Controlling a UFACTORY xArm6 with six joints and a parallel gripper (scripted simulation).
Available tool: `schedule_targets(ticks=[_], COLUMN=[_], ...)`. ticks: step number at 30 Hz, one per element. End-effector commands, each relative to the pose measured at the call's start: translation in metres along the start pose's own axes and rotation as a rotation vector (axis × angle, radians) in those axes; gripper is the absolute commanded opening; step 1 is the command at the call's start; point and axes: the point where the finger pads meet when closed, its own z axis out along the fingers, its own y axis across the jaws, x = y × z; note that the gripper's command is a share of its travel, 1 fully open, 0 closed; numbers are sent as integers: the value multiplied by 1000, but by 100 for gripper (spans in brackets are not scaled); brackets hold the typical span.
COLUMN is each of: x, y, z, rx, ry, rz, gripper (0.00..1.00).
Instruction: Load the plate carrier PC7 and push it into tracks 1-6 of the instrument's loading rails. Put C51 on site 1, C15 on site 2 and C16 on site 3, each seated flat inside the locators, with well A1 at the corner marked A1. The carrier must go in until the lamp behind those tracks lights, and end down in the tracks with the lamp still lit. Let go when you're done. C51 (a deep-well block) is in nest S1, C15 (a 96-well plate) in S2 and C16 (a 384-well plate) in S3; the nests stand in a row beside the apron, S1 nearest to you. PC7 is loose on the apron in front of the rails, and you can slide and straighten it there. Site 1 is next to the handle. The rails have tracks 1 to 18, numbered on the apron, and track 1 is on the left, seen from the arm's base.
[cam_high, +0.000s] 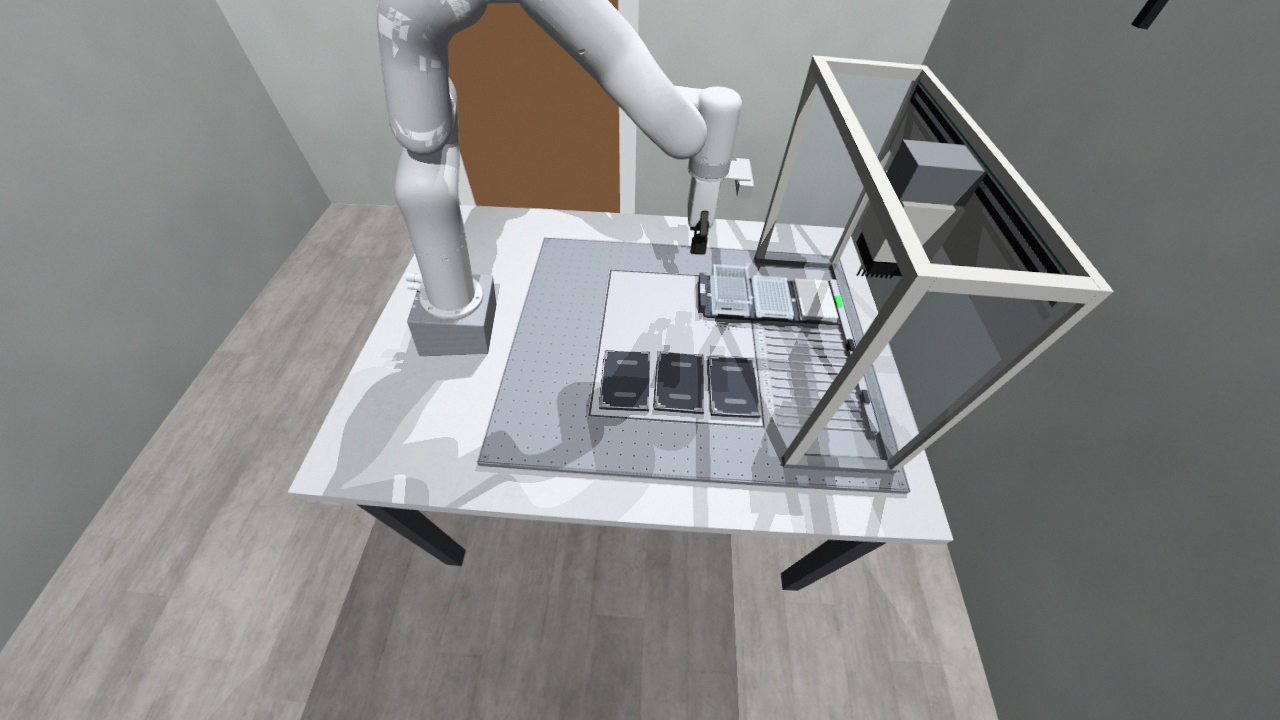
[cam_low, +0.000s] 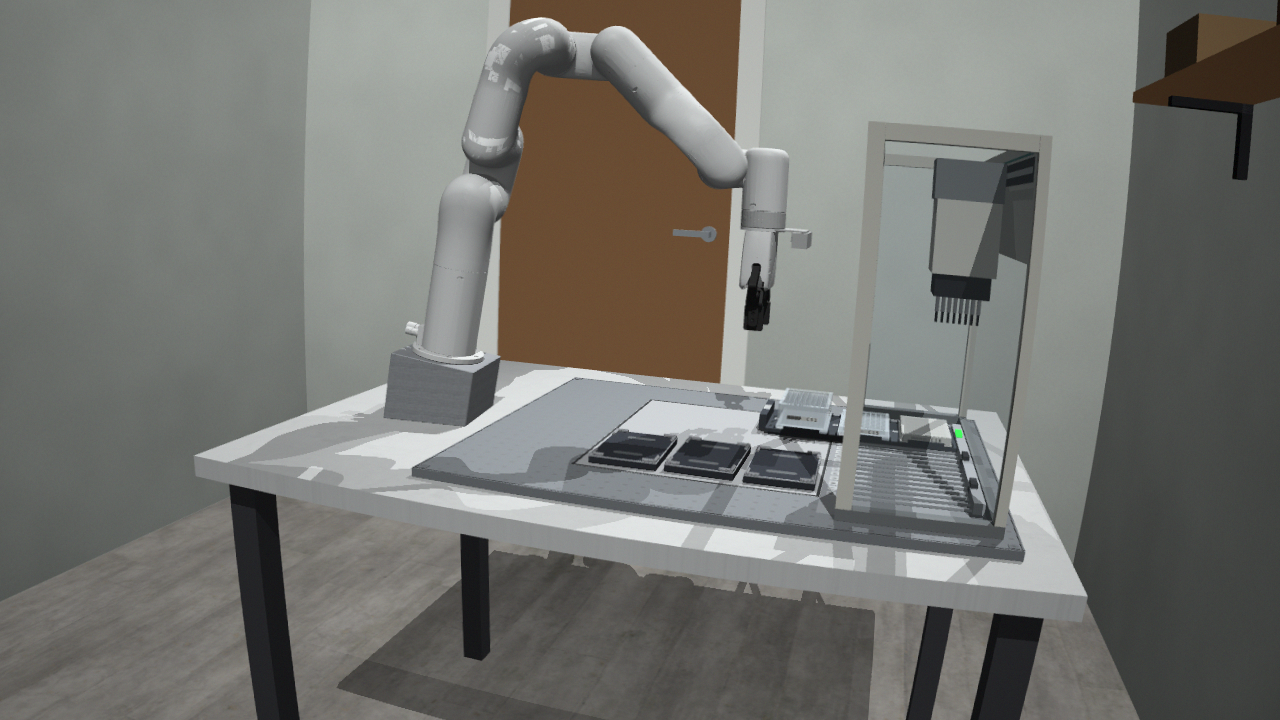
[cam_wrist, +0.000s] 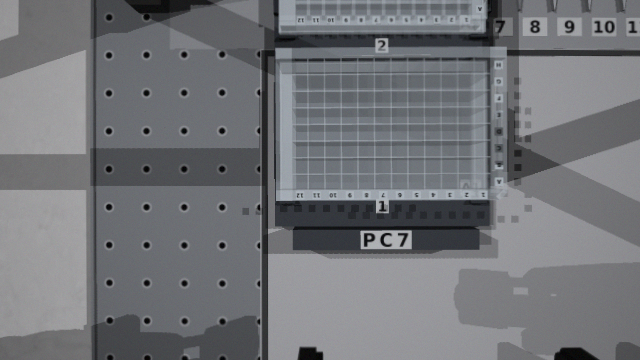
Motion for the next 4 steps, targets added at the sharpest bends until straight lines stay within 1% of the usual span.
schedule_targets(ticks=[1, 4], x=[1, 1], y=[0, 0], z=[-2, -2], rx=[1, 1], ry=[5, 5], rz=[0, 0], gripper=[82, 82])
